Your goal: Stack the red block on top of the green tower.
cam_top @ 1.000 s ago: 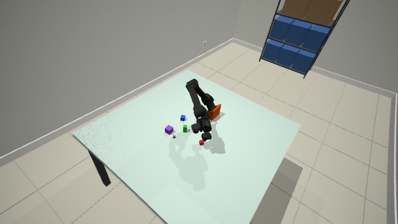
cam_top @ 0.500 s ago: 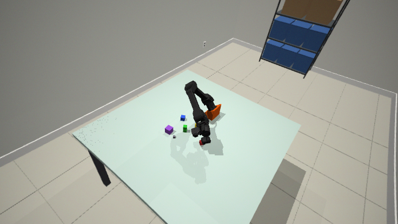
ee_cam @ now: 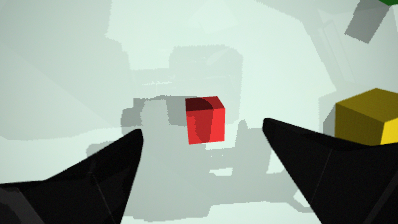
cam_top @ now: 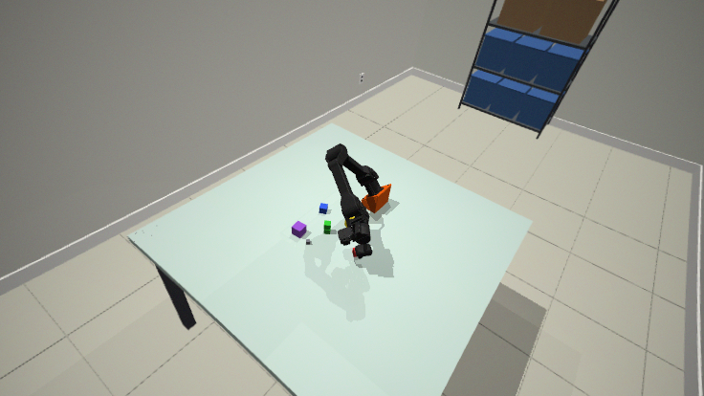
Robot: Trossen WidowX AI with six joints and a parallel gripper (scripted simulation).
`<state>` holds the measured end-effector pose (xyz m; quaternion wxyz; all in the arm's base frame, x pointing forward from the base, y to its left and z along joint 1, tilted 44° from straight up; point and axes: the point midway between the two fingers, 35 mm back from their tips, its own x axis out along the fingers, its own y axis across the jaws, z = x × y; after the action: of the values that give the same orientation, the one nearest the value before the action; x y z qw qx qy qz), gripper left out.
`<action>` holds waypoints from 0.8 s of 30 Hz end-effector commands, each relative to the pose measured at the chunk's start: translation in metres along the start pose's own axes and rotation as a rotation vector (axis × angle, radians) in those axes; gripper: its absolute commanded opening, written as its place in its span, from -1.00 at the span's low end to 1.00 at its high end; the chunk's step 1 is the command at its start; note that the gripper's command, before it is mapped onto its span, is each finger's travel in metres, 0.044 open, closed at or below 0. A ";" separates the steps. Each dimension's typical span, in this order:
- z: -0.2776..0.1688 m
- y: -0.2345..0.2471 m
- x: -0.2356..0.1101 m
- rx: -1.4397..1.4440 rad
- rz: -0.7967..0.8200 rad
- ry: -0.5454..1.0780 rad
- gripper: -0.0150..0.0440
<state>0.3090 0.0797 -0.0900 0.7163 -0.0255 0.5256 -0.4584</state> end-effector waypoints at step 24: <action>0.000 -0.002 0.022 -0.006 -0.005 -0.002 1.00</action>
<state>0.3081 0.0638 -0.1053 0.7151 -0.0269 0.5258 -0.4598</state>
